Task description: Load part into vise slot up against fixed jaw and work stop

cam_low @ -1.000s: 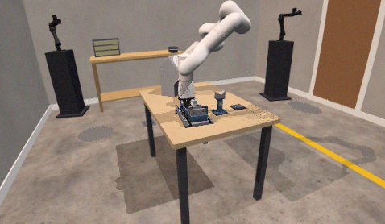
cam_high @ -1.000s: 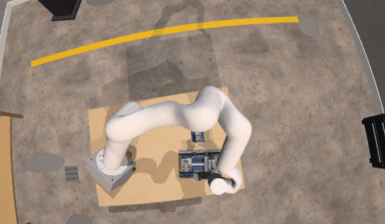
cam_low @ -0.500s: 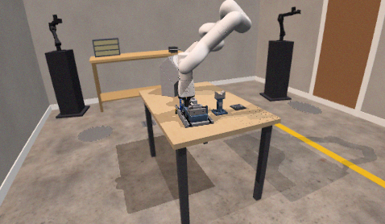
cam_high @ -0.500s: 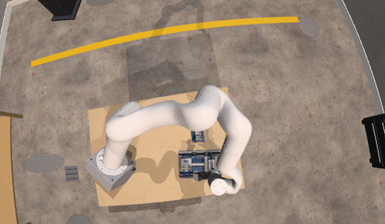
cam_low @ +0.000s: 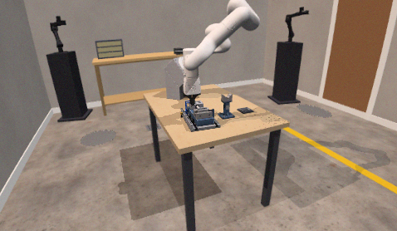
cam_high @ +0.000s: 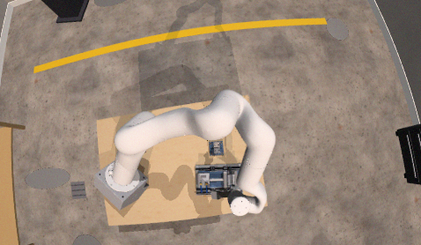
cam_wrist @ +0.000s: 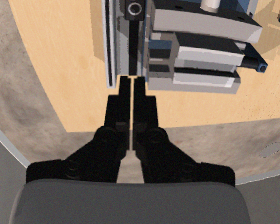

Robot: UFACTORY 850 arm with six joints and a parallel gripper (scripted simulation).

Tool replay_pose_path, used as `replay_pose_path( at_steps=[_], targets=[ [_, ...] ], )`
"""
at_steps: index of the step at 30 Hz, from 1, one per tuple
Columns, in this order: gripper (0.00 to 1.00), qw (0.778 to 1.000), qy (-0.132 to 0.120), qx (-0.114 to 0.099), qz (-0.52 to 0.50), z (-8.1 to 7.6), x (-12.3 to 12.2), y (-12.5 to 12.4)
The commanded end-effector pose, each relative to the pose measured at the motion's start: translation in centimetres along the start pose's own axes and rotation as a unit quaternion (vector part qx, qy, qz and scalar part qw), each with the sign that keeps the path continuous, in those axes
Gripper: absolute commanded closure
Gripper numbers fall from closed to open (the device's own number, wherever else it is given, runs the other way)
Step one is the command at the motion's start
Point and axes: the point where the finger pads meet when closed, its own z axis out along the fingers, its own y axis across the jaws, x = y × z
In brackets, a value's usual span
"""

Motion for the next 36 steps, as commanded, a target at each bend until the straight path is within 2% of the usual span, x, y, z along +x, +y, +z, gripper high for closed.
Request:
replay_pose_path(
  at_steps=[1, 12, 36],
  targets=[
    [1.0, 1.0, 0.0, 0.0, 0.0, -0.6, 0.0, 0.0],
    [1.0, 1.0, 0.0, 0.0, 0.0, -2.0, 0.0, 0.0],
    [1.0, 1.0, 0.0, 0.0, 0.0, -2.1, 0.0, 0.0]
  ],
)
